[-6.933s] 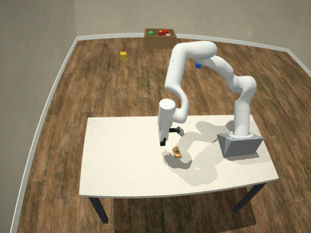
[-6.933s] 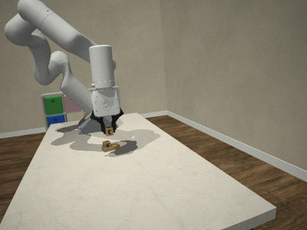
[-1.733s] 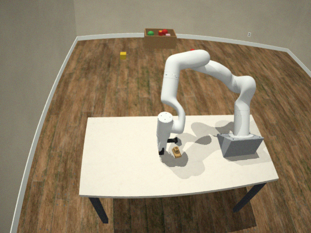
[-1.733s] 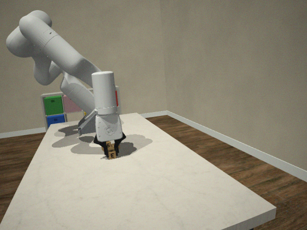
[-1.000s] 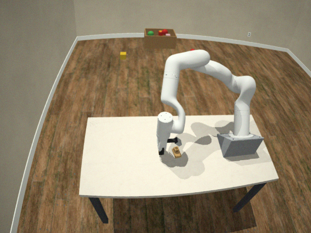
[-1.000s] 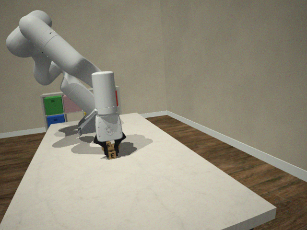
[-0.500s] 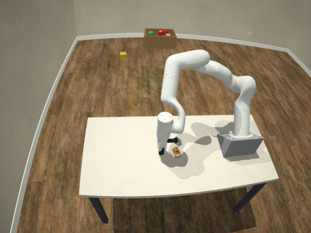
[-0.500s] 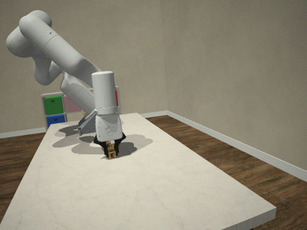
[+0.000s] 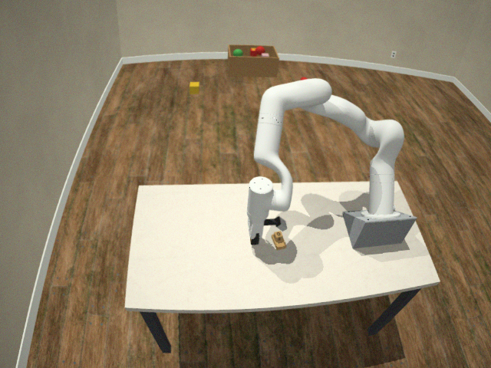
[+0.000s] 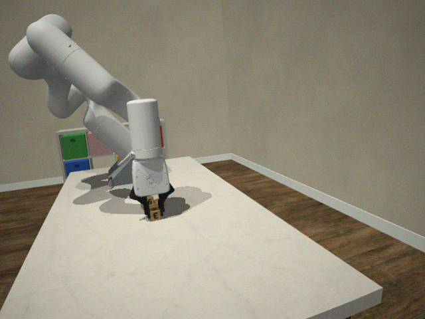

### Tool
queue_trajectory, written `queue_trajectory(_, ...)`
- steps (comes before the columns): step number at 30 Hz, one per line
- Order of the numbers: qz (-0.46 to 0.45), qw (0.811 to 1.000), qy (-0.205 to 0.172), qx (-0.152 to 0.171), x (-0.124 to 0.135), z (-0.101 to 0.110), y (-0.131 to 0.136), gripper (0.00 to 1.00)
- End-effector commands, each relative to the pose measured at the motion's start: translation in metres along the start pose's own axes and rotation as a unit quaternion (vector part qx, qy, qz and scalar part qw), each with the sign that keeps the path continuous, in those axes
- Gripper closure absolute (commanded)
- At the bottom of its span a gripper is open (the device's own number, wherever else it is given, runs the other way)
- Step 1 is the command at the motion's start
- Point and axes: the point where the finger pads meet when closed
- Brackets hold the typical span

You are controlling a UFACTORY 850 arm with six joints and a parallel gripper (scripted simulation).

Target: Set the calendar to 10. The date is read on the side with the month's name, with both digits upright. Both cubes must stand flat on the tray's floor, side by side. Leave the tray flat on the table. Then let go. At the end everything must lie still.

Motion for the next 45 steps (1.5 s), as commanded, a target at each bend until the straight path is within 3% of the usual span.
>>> queue_trajectory(1, 0.000, 1.000, -0.001, 0.000, 0.001, 0.001, 0.000, 0.73)
queue_trajectory(16, 0.000, 1.000, -0.001, 0.000, 0.001, 0.001, 0.000, 0.53)
queue_trajectory(35, 0.000, 1.000, -0.001, 0.000, 0.001, 0.009, 0.000, 0.53)
queue_trajectory(45, 0.000, 1.000, -0.001, 0.000, 0.001, 0.057, 0.000, 0.53)
Point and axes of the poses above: the point where the finger pads meet when closed, its own z axis back along the fingers, its own y axis across the jaws, x = y × z, and after that the axes turned 12 degrees about z, right-handed
